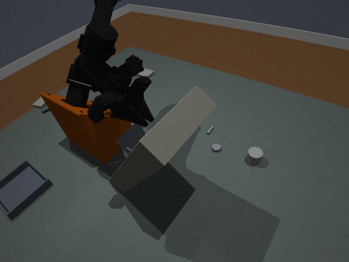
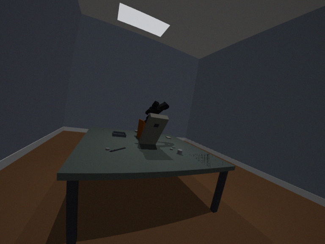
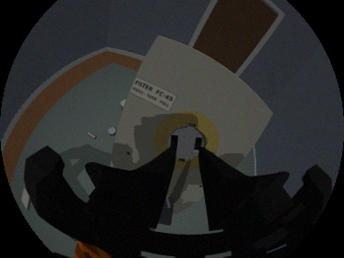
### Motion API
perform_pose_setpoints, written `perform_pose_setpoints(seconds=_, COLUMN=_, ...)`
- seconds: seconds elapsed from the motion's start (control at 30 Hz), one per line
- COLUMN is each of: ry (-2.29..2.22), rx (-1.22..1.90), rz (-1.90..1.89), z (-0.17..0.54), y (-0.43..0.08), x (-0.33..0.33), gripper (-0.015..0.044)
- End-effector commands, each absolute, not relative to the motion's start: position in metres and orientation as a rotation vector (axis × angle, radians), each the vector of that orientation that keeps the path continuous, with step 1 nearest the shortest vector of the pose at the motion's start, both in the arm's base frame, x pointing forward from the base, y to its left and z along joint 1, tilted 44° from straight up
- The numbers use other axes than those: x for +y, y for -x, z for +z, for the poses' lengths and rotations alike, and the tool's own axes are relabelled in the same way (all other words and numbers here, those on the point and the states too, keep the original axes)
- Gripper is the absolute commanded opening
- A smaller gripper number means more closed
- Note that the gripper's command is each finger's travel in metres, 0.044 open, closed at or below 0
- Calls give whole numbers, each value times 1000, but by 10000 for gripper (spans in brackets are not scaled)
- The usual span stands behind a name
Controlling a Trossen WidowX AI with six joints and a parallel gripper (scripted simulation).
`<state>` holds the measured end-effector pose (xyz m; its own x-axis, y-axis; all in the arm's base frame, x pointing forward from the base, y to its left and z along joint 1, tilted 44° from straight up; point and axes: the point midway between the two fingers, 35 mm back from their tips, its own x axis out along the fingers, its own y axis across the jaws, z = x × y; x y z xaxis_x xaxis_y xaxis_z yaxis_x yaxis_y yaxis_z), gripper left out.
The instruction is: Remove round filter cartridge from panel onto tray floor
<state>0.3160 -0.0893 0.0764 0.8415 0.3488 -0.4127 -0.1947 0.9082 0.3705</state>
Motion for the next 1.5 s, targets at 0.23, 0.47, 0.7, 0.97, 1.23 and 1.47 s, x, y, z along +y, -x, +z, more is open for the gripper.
perform_pose_setpoints(seconds=0.23, ry=-335, rx=496, rz=291, z=69, y=-325, x=-84, gripper=117)
perform_pose_setpoints(seconds=0.47, ry=-335, rx=496, rz=291, z=67, y=-324, x=-84, gripper=117)
perform_pose_setpoints(seconds=0.7, ry=-335, rx=496, rz=291, z=67, y=-324, x=-84, gripper=117)
perform_pose_setpoints(seconds=0.97, ry=-335, rx=496, rz=291, z=68, y=-325, x=-85, gripper=117)
perform_pose_setpoints(seconds=1.23, ry=-335, rx=496, rz=291, z=69, y=-325, x=-84, gripper=117)
perform_pose_setpoints(seconds=1.47, ry=-335, rx=496, rz=291, z=69, y=-325, x=-84, gripper=117)
